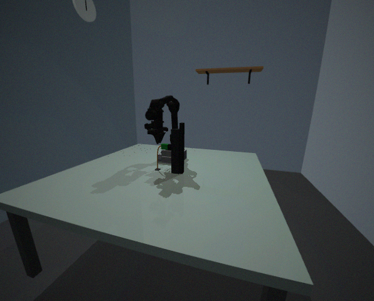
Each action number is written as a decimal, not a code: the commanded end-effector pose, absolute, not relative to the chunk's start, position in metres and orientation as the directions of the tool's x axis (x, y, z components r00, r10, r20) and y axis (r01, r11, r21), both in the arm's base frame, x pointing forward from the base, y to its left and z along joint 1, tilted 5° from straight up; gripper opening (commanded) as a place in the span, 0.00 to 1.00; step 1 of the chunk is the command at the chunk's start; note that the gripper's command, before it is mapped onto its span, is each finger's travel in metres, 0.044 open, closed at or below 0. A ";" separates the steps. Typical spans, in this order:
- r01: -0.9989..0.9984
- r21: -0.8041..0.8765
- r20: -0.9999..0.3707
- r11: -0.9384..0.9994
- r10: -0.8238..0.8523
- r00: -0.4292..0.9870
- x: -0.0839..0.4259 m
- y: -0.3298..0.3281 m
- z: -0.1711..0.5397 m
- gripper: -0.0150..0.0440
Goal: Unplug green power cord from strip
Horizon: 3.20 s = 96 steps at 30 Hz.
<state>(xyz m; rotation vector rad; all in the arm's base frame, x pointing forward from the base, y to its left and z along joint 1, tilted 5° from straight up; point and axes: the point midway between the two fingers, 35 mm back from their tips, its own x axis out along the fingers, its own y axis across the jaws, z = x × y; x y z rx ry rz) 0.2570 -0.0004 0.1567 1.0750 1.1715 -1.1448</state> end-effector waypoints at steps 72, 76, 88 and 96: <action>0.993 0.023 -0.996 0.114 -0.086 0.033 0.259 -0.006 0.148 0.25; 0.993 0.023 -0.996 0.114 -0.087 0.033 0.259 -0.012 0.149 0.25; 0.993 0.020 -0.996 0.114 -0.086 0.030 0.255 -0.008 0.145 0.70; 0.993 0.021 -0.996 0.114 -0.088 0.031 0.260 -0.034 0.153 1.00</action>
